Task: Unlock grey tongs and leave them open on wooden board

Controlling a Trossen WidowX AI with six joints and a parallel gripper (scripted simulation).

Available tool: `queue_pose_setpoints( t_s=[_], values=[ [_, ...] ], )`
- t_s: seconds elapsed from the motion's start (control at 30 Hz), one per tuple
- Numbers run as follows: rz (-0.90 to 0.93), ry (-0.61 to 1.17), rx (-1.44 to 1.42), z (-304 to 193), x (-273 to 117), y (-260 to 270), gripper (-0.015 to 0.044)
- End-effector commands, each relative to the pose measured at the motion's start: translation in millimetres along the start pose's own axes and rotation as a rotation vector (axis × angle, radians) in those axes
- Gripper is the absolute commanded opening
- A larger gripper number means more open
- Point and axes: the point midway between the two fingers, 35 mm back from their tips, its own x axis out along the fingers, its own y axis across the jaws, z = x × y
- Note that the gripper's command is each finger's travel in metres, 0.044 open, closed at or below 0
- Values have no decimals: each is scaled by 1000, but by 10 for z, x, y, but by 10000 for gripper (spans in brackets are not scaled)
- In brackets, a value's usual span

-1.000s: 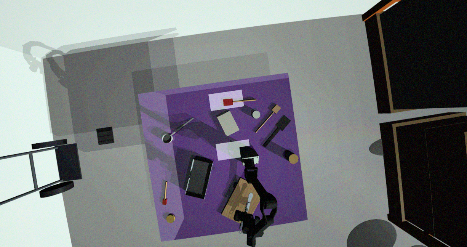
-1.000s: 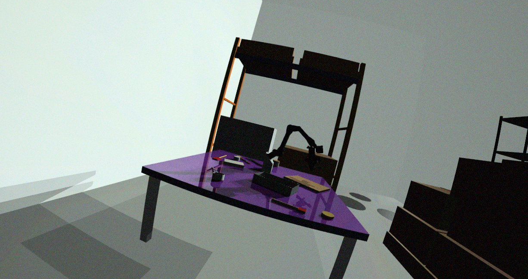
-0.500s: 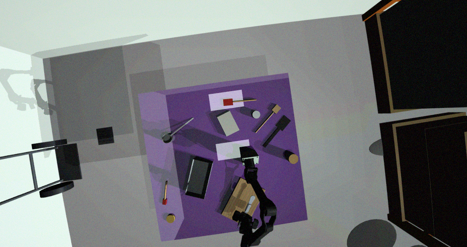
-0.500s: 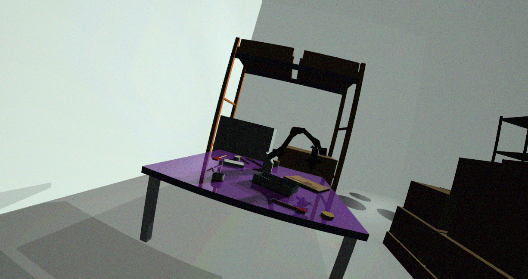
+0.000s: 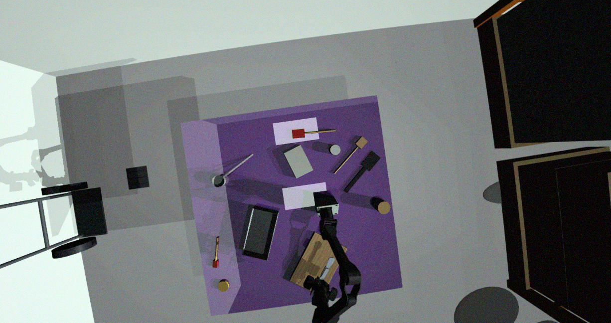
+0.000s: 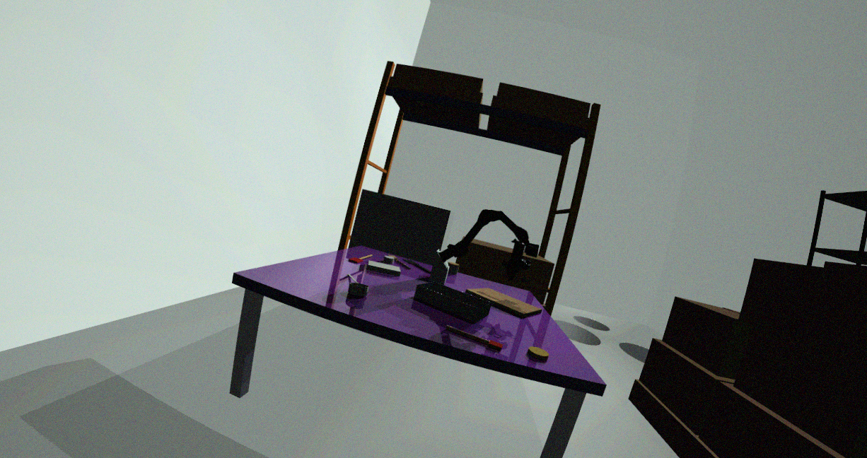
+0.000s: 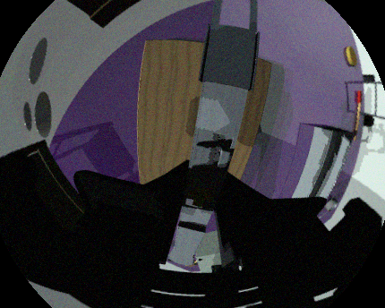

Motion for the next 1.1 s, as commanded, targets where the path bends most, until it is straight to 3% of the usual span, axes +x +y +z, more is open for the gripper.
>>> queue_pose_setpoints(
  t_s=[0.0, 1.07],
  values=[
    [4, 3, -4, 13, 31, 6, -150],
    [3, 2, -3, 39, 550, -1, -150]
  ],
)
